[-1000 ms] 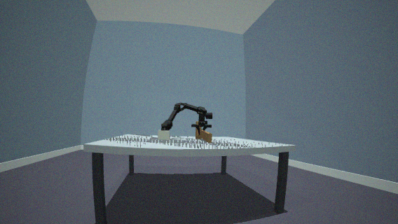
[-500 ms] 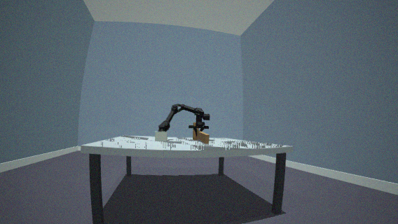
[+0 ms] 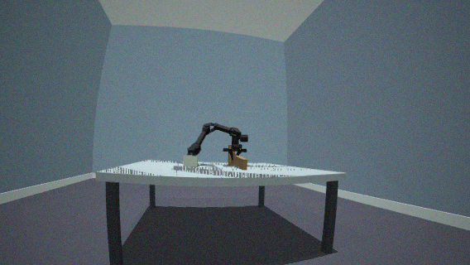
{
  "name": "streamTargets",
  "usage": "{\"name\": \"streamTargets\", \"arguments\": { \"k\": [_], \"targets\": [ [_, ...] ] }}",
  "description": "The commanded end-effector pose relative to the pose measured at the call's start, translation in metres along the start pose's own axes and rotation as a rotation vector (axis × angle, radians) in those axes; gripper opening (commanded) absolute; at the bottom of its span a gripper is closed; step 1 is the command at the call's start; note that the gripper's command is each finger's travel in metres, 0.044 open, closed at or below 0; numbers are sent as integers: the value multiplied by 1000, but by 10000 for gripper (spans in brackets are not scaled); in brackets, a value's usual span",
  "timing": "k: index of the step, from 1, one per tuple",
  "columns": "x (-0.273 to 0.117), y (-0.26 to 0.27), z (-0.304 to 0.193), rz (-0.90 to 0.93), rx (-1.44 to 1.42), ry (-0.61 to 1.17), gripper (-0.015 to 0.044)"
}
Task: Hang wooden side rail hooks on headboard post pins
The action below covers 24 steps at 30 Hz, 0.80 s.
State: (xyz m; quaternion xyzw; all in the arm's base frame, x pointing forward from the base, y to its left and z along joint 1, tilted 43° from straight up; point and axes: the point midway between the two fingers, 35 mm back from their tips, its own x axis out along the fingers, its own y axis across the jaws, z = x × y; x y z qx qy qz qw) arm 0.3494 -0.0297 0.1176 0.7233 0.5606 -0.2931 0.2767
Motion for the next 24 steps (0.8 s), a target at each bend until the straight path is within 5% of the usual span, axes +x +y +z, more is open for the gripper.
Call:
{"name": "streamTargets", "arguments": {
  "k": [1,24],
  "targets": [
    [-3,1,-1,7,2,-1,0],
    [-3,1,-4,7,2,-1,0]
  ]
}}
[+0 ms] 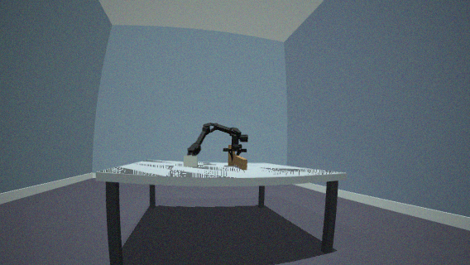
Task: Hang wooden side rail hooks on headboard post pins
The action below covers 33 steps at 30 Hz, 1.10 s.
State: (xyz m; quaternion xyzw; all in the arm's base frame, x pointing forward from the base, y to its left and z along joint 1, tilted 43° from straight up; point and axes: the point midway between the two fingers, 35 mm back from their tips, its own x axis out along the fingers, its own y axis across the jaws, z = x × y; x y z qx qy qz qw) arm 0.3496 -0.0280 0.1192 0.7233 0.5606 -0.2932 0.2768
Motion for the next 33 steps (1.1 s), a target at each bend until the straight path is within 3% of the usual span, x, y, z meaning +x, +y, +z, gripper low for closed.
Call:
{"name": "streamTargets", "arguments": {
  "k": [1,33],
  "targets": [
    [-3,1,-1,7,2,-1,0],
    [-3,1,-5,7,2,-1,0]
  ]
}}
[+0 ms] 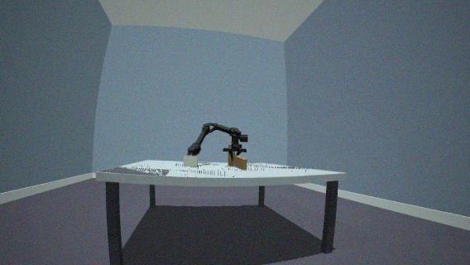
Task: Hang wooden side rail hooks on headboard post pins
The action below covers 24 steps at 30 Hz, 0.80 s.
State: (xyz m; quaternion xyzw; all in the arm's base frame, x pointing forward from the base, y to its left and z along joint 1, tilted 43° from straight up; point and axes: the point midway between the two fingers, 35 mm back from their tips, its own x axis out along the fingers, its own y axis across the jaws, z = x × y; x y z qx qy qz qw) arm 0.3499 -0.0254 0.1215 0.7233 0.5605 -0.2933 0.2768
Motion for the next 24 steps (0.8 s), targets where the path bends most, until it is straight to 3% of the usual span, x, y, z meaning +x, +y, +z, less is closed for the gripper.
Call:
{"name": "streamTargets", "arguments": {
  "k": [1,24],
  "targets": [
    [-3,1,-1,7,2,0,0],
    [-3,1,-4,7,2,0,0]
  ]
}}
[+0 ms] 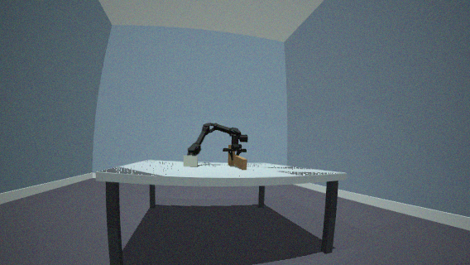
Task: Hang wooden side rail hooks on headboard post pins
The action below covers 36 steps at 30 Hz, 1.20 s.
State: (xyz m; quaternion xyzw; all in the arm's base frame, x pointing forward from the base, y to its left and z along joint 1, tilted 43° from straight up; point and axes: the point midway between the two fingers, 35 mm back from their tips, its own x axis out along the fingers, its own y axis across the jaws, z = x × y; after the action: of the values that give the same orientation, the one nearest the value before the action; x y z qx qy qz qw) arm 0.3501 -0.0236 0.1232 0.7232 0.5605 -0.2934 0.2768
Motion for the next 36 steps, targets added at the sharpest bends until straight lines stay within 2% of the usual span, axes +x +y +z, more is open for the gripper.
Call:
{"name": "streamTargets", "arguments": {
  "k": [1,36],
  "targets": [
    [-3,1,-2,7,2,0,0],
    [-3,1,-5,7,2,0,0]
  ]
}}
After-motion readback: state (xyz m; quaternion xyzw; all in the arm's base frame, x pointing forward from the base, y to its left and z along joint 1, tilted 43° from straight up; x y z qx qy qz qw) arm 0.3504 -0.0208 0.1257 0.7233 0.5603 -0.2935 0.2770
